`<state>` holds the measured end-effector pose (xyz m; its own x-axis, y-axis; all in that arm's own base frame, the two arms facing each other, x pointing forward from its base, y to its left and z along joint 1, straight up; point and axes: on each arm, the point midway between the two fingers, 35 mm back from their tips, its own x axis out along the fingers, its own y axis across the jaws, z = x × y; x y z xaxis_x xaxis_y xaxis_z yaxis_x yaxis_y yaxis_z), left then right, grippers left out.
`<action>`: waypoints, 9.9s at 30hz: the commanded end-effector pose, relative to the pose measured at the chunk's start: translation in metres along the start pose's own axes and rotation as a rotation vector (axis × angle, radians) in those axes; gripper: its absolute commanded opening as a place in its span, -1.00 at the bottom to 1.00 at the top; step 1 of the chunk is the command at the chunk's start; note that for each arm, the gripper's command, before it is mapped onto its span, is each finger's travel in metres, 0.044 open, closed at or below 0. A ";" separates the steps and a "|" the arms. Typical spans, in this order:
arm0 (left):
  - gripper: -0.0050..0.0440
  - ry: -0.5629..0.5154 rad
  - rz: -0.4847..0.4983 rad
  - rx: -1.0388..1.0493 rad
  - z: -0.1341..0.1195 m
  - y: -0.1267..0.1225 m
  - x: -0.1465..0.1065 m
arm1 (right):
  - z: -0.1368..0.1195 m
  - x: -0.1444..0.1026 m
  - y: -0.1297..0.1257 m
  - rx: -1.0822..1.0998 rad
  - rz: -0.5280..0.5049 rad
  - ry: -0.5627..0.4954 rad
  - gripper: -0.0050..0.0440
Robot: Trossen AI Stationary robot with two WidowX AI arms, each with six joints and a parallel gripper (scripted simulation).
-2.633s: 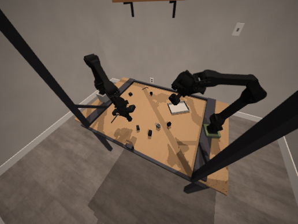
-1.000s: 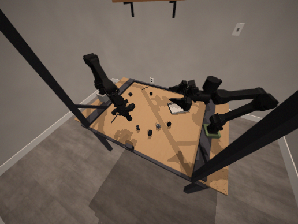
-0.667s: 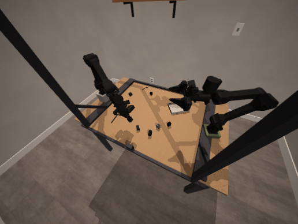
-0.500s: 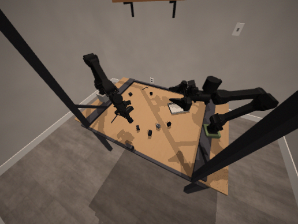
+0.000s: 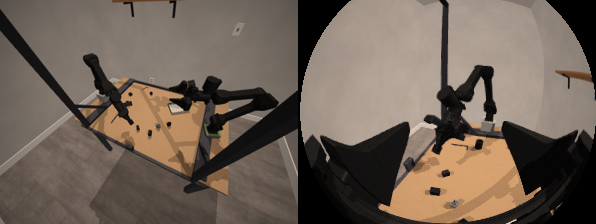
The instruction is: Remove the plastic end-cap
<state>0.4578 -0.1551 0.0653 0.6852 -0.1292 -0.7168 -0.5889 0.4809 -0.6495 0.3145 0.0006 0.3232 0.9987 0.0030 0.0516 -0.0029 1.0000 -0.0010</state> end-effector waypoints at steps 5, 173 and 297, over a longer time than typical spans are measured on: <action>-0.80 -0.018 -0.112 0.232 0.001 -0.025 -0.007 | 0.007 -0.001 0.000 -0.003 -0.001 -0.018 1.00; -0.80 -0.767 -0.448 1.872 -0.001 -0.129 -0.057 | -0.039 0.189 0.116 -1.920 0.735 0.194 0.08; -0.80 -0.762 -0.470 1.878 -0.009 -0.105 -0.088 | -0.069 0.229 0.125 -1.918 0.739 0.195 -0.80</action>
<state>0.4613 -0.2004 0.1763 0.9099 -0.4011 -0.1058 0.3731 0.6796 0.6317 0.5496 0.1230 0.2445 0.8044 0.1751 -0.5677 -0.4375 -0.4721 -0.7653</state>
